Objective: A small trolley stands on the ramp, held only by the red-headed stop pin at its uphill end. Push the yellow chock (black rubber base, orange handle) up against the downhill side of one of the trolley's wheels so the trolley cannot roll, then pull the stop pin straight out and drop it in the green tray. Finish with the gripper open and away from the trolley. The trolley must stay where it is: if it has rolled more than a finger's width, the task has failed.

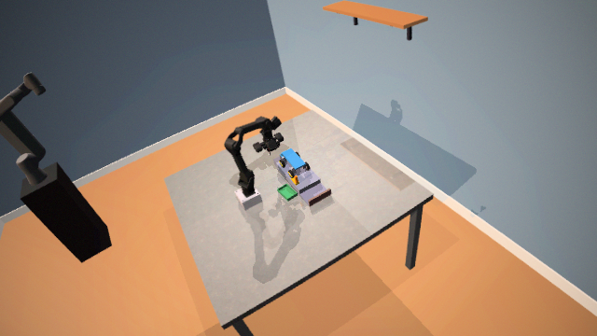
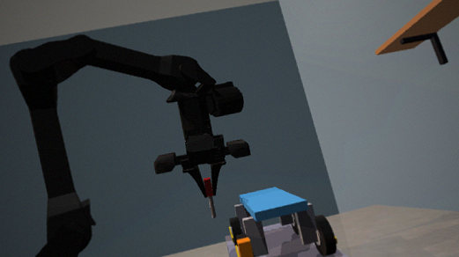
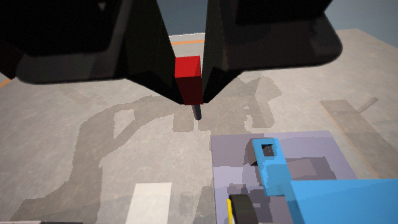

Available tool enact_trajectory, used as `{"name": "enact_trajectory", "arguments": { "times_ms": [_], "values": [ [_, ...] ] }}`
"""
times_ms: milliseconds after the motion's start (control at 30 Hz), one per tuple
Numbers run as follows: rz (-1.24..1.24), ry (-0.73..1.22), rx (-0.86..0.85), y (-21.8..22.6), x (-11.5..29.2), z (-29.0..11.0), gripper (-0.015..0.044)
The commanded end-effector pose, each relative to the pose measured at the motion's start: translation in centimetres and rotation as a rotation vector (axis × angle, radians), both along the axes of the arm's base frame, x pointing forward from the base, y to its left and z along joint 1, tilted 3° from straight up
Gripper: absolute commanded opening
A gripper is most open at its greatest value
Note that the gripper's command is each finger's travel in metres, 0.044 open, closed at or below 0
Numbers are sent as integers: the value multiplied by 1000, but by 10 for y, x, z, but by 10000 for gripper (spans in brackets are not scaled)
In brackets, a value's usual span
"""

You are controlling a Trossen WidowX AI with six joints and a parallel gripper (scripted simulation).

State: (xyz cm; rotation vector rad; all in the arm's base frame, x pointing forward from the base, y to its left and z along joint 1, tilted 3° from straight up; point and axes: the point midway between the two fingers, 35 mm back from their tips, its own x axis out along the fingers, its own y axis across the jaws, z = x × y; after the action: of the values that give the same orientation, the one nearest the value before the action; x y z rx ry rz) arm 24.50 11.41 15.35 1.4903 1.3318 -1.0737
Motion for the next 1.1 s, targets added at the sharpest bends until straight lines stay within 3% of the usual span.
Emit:
{"name": "enact_trajectory", "arguments": {
  "times_ms": [0,267,1067],
  "values": [
    [-4,-8,0,2,-14,2,0],
    [-4,-8,0,-3,-17,1,0],
    [-4,-8,-8,-91,-20,-17,0]
  ]
}}
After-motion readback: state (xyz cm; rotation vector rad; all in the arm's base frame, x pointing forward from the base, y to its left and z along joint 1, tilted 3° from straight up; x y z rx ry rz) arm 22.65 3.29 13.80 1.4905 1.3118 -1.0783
